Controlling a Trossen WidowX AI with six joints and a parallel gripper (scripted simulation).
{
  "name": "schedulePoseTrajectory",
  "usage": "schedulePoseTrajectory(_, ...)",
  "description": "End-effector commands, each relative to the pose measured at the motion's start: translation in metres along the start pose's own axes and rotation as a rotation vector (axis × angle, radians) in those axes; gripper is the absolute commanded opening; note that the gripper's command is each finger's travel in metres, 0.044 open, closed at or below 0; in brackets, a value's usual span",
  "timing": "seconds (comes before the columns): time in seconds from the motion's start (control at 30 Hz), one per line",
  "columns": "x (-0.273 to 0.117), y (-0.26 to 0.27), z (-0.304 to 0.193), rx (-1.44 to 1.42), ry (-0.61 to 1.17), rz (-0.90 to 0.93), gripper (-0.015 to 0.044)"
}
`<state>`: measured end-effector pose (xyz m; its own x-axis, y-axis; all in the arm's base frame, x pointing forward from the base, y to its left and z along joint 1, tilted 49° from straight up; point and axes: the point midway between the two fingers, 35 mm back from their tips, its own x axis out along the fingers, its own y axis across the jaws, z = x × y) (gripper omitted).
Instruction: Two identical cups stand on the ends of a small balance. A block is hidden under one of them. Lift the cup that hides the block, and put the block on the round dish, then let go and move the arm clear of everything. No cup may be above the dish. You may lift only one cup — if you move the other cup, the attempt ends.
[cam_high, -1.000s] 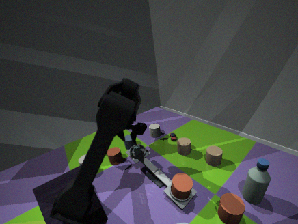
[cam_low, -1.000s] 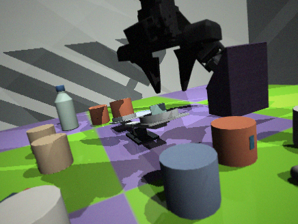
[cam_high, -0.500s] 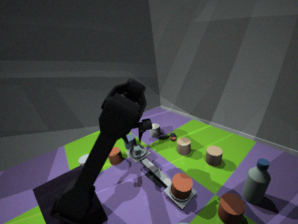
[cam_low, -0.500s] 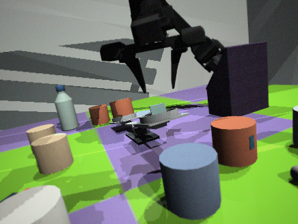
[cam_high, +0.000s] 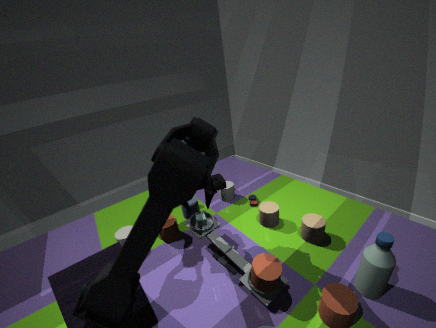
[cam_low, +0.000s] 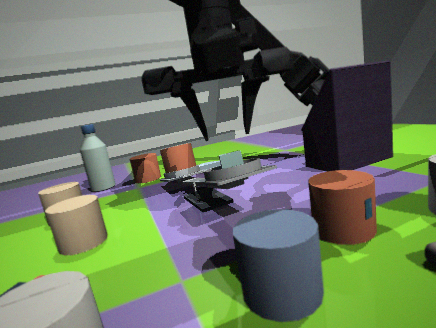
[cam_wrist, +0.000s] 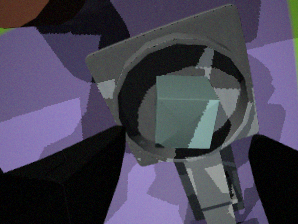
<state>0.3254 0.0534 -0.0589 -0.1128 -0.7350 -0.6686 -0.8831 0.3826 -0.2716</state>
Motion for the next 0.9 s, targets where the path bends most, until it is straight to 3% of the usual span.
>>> schedulePoseTrajectory(0.0, 0.007, 0.000, -0.001, -0.008, 0.004, -0.002, 0.0260)
schedulePoseTrajectory(0.83, 0.044, 0.000, -0.002, -0.008, 0.006, -0.003, 0.0260)
schedulePoseTrajectory(0.87, 0.044, 0.000, -0.002, -0.008, 0.006, -0.003, 0.0234)
